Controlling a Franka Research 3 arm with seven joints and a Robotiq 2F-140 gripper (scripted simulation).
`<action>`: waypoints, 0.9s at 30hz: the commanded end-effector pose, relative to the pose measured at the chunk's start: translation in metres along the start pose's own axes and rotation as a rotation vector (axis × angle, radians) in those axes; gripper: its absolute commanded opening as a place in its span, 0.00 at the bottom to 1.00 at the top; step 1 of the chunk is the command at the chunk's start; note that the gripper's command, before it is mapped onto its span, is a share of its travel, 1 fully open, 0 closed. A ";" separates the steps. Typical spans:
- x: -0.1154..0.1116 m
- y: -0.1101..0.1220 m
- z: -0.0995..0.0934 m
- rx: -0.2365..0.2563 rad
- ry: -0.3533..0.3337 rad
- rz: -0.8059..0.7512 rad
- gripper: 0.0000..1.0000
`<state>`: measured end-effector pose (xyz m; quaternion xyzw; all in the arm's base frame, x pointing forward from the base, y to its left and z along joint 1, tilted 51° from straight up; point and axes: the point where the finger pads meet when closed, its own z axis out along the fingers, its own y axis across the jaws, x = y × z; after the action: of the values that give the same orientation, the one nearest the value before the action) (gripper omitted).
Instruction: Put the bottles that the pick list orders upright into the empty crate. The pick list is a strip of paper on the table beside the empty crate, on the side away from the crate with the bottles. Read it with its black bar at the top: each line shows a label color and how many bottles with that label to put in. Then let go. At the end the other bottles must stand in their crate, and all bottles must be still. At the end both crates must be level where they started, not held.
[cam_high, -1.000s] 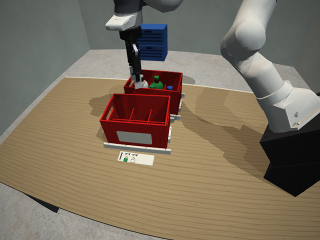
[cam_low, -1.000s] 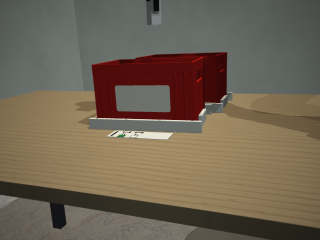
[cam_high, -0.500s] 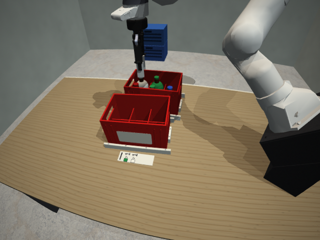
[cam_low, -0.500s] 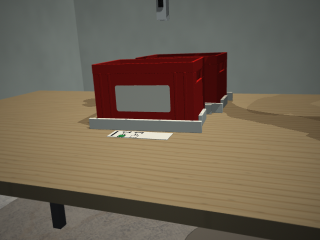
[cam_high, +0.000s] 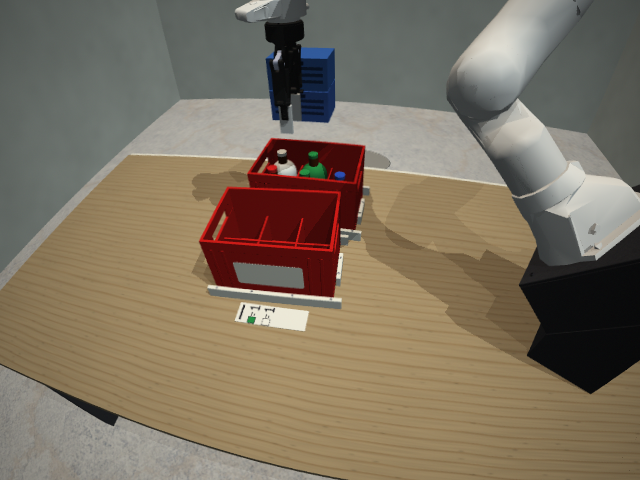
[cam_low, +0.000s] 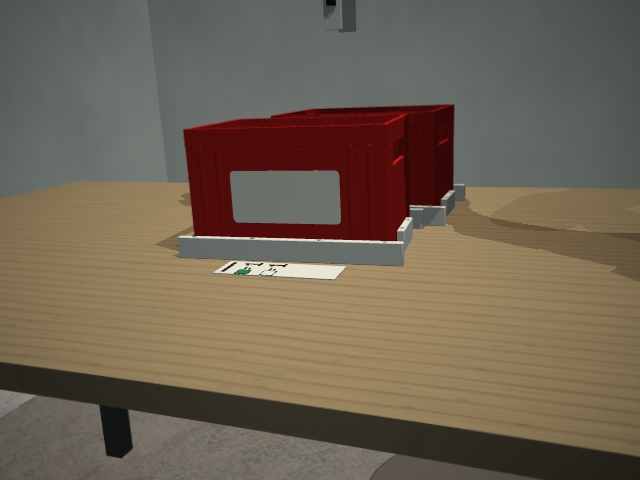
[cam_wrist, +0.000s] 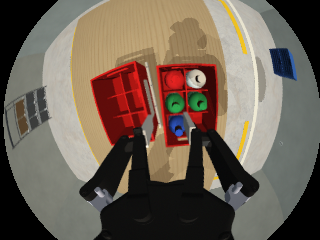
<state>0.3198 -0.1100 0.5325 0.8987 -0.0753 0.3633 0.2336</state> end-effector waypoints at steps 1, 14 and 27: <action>-0.003 0.016 -0.004 -0.004 -0.007 -0.012 0.38; -0.004 0.070 -0.018 -0.004 -0.007 -0.012 0.38; -0.004 0.091 -0.023 -0.004 -0.007 -0.012 0.38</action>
<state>0.2764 -0.1776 0.5774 0.8985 -0.0816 0.3637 0.2318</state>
